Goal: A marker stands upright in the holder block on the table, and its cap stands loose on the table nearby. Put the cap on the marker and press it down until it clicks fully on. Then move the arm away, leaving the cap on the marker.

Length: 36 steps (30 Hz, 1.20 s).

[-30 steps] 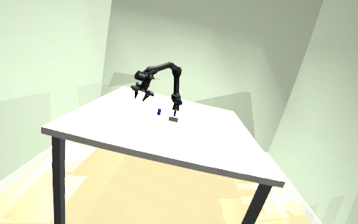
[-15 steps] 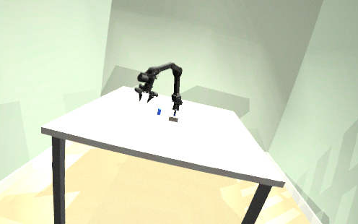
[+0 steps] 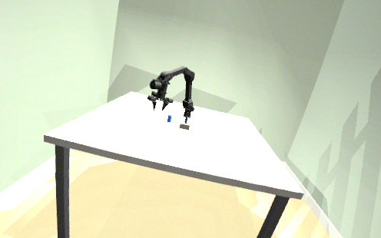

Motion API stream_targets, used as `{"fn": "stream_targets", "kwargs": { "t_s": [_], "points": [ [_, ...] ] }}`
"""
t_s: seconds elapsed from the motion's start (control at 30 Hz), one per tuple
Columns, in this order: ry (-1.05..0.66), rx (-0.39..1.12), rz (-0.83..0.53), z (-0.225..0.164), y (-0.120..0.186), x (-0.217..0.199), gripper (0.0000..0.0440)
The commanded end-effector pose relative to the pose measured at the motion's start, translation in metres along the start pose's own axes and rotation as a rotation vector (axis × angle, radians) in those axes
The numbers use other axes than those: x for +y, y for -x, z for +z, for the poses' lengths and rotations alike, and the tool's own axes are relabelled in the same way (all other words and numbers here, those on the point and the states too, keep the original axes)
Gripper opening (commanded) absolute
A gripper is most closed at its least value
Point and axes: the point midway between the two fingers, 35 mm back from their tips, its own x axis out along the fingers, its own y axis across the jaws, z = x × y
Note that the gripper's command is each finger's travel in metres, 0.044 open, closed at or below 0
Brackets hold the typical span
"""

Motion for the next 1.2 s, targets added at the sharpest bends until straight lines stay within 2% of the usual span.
{"fn": "stream_targets", "kwargs": {
  "t_s": [0.0, 0.63, 1.17],
  "points": [
    [0.001, 0.008, -0.018, -0.006, 0.001, -0.006, 0.0313],
    [0.047, 0.012, -0.128, -0.033, 0.001, -0.043, 0.0314],
    [0.096, -0.017, -0.208, -0.038, -0.008, -0.07, 0.0309]
  ]
}}
